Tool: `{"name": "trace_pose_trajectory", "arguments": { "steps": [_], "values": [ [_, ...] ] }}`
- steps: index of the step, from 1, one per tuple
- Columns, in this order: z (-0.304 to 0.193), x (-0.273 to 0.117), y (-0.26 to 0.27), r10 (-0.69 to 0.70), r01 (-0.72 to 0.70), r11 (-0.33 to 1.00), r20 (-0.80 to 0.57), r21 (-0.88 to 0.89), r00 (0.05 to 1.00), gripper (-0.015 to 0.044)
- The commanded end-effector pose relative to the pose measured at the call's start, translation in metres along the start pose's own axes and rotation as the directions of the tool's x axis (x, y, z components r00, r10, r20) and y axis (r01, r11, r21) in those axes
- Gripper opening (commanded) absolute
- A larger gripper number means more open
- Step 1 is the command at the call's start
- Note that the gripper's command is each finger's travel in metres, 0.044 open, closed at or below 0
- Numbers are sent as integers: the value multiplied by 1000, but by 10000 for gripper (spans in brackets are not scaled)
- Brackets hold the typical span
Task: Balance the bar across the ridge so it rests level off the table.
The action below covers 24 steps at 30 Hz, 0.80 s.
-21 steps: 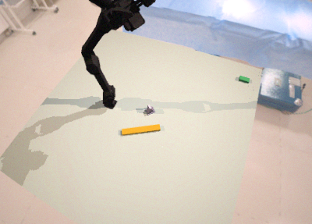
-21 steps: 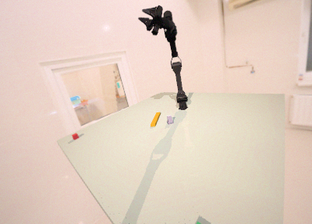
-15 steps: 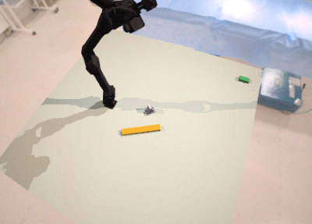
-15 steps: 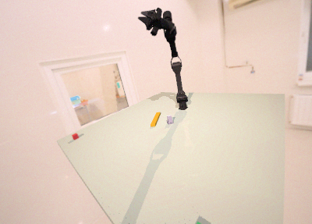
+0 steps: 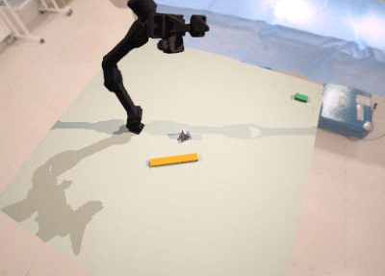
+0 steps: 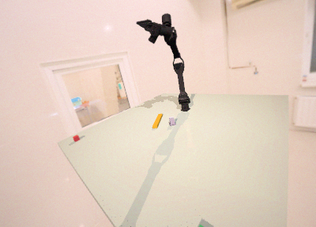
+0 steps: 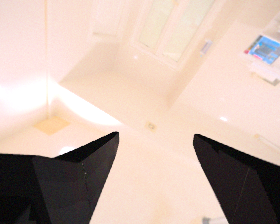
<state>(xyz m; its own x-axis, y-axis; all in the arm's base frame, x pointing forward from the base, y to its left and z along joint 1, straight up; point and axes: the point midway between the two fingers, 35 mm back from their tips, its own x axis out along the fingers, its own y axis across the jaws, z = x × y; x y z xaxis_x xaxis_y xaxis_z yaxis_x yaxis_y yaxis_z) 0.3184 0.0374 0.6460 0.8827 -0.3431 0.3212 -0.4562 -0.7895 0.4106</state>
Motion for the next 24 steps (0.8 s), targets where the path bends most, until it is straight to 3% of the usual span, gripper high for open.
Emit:
{"name": "trace_pose_trajectory", "arguments": {
  "steps": [1, 12, 24],
  "values": [
    [12, 5, -9, -23, 26, 993, 21, -115, 1000, 315],
    [62, 24, -37, -94, 150, 825, 129, -545, 987, 315],
    [125, 35, -63, -167, 323, 442, 277, -837, 946, 315]
  ]
}}
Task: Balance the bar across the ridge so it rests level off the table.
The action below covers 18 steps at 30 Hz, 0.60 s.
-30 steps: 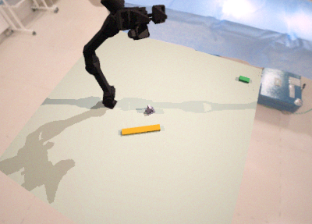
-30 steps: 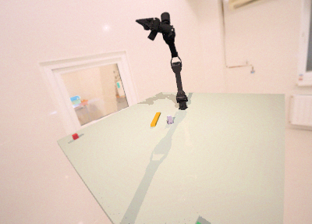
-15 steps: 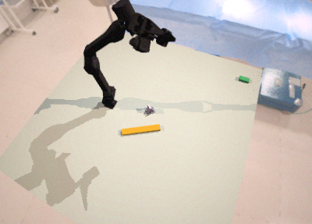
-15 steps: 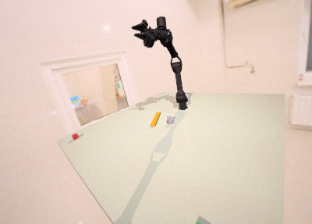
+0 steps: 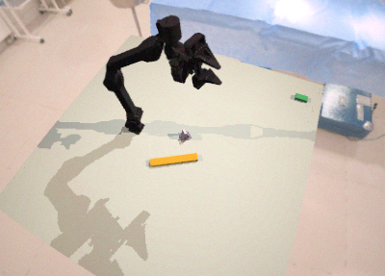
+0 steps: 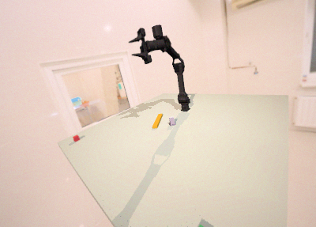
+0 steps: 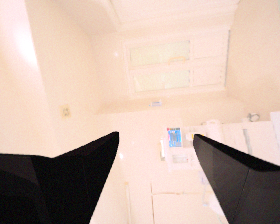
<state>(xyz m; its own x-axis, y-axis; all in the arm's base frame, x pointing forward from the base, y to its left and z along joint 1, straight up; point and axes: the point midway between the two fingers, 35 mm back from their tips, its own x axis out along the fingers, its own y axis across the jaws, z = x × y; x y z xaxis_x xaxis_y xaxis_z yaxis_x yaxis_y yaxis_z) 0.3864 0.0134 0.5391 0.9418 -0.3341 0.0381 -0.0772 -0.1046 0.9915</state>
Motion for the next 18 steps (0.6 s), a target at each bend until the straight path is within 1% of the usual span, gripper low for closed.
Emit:
{"name": "trace_pose_trajectory", "arguments": {
  "steps": [1, 9, 18],
  "values": [
    [4, 8, -20, -54, 54, 990, 6, -128, 999, 315],
    [19, 23, -62, -176, 173, 890, 34, -421, 984, 315],
    [41, 33, -111, -315, 278, 676, 73, -683, 946, 315]
  ]
}}
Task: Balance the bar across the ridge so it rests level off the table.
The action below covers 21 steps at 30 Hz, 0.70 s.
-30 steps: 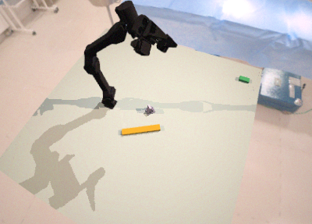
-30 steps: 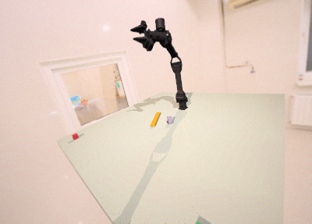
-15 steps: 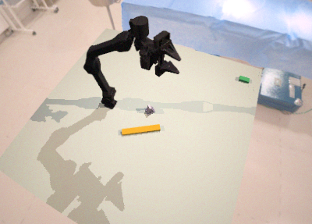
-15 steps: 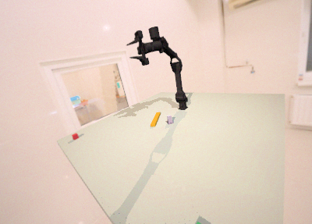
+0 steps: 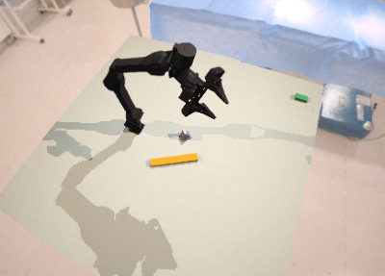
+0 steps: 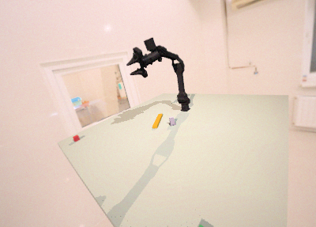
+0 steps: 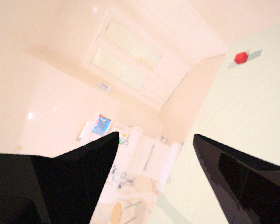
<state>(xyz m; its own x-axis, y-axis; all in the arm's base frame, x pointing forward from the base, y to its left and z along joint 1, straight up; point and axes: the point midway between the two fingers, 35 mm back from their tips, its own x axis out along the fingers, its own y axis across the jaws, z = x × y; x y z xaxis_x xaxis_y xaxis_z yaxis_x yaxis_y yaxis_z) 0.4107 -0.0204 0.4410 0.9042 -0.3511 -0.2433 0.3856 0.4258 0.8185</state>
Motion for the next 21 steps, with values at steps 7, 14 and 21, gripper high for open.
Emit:
{"name": "trace_pose_trajectory", "arguments": {
  "steps": [7, 14, 21],
  "values": [
    [-11, 21, -54, -151, 124, 942, -65, -312, 986, 315],
    [-16, 30, -95, -264, 170, 837, -110, -521, 958, 315],
    [-22, 35, -136, -374, 166, 698, -157, -697, 914, 315]
  ]
}}
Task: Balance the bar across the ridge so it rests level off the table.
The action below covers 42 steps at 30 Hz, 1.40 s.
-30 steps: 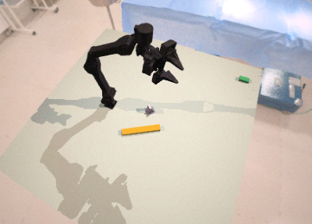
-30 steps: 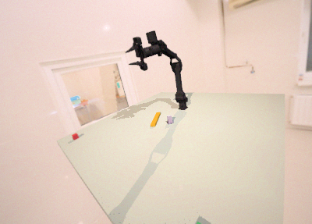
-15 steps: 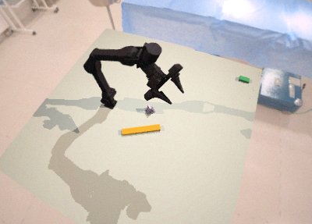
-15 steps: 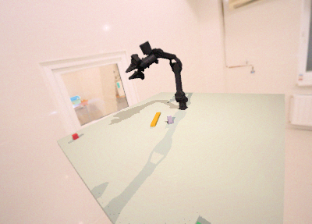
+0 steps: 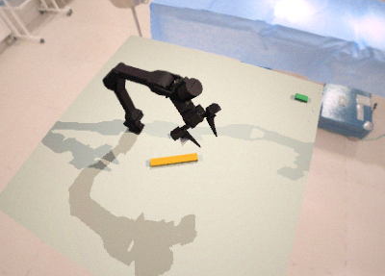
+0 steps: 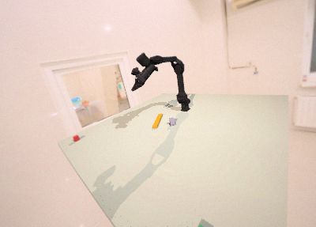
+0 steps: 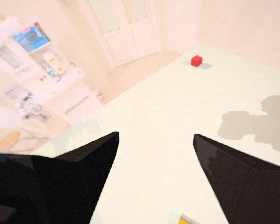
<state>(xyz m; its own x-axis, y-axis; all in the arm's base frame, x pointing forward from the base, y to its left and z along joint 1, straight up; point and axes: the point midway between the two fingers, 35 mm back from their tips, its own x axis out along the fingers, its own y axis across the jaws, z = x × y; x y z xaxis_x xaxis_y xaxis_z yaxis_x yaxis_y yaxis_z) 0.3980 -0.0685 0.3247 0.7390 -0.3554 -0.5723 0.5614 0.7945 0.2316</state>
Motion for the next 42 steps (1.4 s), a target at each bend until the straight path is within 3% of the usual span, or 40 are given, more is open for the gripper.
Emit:
{"name": "trace_pose_trajectory", "arguments": {
  "steps": [1, 12, 23, 42],
  "values": [
    [-15, 9, -12, -28, 22, 995, -60, -99, 998, 315],
    [-60, 29, -53, -116, 7, 913, -243, -409, 963, 315],
    [-107, 36, -93, -186, -138, 768, -423, -625, 887, 315],
    [-185, 22, -152, -235, -554, 476, -706, -683, 668, 315]
  ]
}}
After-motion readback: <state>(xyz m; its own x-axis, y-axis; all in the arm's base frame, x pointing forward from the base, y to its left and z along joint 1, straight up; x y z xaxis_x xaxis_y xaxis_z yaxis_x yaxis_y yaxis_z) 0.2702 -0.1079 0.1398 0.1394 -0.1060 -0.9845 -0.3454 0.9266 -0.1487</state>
